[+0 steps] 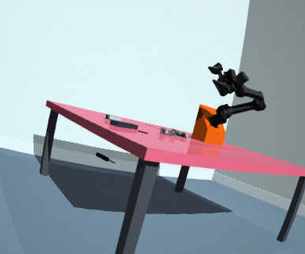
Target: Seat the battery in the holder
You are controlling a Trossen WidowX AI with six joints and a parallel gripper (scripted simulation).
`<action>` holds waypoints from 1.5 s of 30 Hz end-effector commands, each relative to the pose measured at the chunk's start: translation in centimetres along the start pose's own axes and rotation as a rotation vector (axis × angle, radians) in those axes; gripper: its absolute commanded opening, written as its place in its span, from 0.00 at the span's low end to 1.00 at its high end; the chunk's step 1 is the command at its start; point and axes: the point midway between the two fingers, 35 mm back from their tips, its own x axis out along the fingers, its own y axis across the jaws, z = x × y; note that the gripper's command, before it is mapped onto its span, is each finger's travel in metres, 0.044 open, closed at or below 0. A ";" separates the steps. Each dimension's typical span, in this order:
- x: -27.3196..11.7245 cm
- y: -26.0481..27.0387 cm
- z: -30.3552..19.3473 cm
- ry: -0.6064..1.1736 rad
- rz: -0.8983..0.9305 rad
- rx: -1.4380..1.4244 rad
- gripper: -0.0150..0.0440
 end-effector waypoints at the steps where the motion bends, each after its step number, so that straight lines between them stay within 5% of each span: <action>1: 0.2 0.0 -0.4 0.013 0.001 0.002 0.89; 6: 2.7 -1.0 -9.9 0.368 0.027 0.089 0.67; 11: 2.0 -2.0 -19.9 0.746 0.031 0.260 0.67; 19: -5.2 -1.8 -32.6 1.340 -0.025 0.720 0.67; 27: -13.8 1.2 -37.3 1.811 -0.152 1.345 0.67; 45: -14.4 2.7 -38.4 1.843 -0.169 1.404 0.67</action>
